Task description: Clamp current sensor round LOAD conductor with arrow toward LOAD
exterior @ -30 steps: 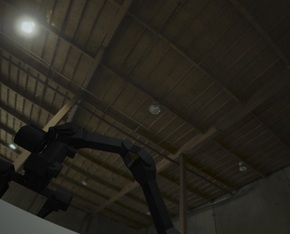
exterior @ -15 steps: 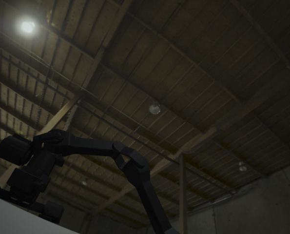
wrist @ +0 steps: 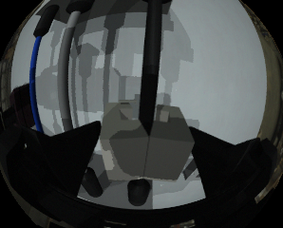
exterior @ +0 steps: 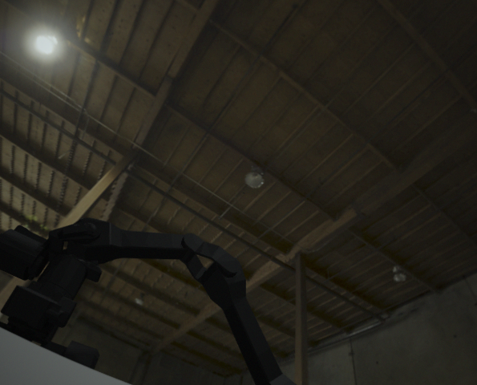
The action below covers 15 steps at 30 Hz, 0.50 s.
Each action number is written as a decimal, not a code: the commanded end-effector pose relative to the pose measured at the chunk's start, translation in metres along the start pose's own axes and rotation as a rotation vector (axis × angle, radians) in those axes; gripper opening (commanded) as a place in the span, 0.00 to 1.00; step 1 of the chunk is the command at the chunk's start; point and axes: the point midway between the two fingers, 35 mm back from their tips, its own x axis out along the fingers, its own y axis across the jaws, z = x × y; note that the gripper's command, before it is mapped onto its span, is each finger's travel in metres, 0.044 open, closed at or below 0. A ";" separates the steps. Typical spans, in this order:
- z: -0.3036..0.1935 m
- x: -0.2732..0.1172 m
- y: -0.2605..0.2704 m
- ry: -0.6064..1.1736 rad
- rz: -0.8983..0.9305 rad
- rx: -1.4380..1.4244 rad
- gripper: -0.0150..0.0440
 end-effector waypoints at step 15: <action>0.000 0.012 0.001 0.000 0.002 0.000 0.92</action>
